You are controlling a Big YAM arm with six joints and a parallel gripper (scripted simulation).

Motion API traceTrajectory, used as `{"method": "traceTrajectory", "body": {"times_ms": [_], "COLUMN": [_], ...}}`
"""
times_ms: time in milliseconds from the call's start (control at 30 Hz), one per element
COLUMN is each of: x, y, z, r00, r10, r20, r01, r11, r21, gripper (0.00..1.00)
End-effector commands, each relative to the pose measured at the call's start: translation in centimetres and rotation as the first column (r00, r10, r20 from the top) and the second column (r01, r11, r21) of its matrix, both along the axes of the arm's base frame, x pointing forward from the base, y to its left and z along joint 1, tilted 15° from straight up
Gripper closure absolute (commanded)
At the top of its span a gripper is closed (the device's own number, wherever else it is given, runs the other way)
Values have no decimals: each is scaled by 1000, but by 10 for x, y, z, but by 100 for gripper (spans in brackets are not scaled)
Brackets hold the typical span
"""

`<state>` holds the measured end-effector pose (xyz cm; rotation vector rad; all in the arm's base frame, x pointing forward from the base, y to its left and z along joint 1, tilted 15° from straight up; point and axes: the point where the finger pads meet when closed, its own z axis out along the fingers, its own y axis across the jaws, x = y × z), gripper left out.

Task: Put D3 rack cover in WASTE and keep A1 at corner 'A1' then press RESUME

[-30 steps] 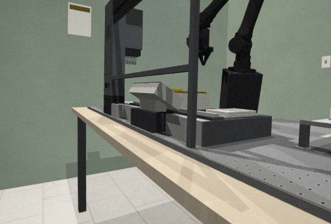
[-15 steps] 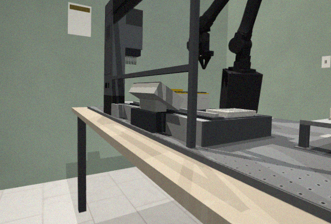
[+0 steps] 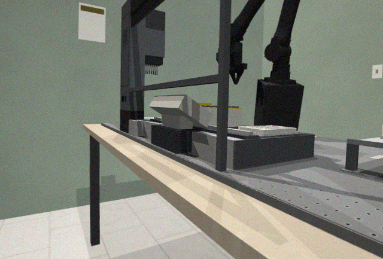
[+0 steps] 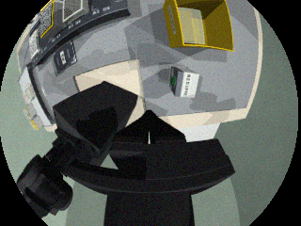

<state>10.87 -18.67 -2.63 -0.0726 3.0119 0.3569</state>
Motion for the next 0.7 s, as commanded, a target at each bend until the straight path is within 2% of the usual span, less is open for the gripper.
{"method": "traceTrajectory", "body": {"times_ms": [0,667], "x": [4,7], "y": [1,8], "z": [-10,-36], "r00": [1000,1000], "r10": [-14,-14], "r20": [2,2], "r01": [14,14], "r11": [1000,1000], "r21": [-1,0], "gripper": [100,100]}}
